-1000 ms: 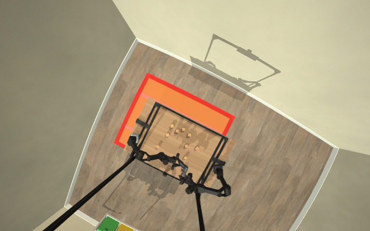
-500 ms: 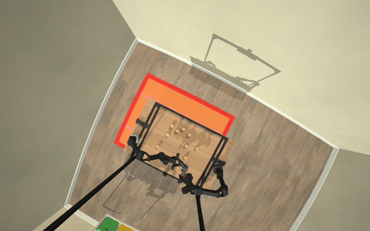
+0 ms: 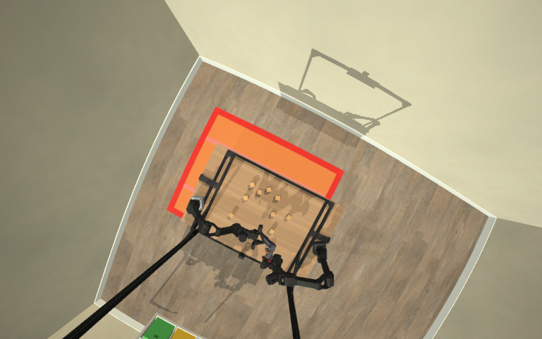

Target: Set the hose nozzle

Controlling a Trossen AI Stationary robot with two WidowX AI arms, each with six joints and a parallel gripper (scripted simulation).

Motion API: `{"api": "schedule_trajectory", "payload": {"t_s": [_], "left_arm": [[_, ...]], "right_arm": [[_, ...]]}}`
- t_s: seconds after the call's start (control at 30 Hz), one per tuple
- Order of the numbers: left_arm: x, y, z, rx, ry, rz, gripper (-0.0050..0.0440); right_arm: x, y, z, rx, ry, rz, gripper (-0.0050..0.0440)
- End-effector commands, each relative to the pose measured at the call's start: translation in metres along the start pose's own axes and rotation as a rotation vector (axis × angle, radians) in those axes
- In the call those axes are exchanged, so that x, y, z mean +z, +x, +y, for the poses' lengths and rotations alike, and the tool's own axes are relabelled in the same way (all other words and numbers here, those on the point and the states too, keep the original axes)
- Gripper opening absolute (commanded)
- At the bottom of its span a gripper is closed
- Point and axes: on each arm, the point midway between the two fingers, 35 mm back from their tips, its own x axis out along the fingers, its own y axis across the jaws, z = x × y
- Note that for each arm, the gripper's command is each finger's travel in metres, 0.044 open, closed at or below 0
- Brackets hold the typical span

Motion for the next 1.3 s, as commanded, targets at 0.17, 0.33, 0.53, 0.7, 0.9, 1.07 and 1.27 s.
{"api": "schedule_trajectory", "payload": {"t_s": [0.17,0.33,0.53,0.7,0.9,1.07,1.27], "left_arm": [[-0.008,0.002,-0.003,-0.011,-0.003,0.026,0.0000],[-0.008,0.002,-0.003,-0.011,-0.003,0.026,0.0000],[-0.008,0.002,-0.003,-0.011,-0.003,0.026,0.0000],[-0.008,0.002,-0.003,-0.011,-0.003,0.026,0.0000],[-0.008,0.002,-0.003,-0.011,-0.003,0.026,0.0000],[-0.008,0.002,-0.003,-0.011,-0.003,0.026,0.0000],[-0.008,0.002,-0.003,-0.011,-0.003,0.026,0.0000]], "right_arm": [[0.000,0.000,0.001,0.006,0.000,0.001,0.0400],[0.000,0.000,0.001,0.006,0.000,0.001,0.0400],[0.005,-0.011,-0.001,0.006,0.000,0.001,0.0400],[0.006,-0.026,-0.001,0.006,0.000,0.001,0.0400],[0.006,-0.038,0.000,0.006,0.000,0.001,0.0400],[0.006,-0.053,0.000,0.006,0.000,0.001,0.0400],[0.005,-0.071,0.000,0.006,0.000,0.001,0.0400]]}}
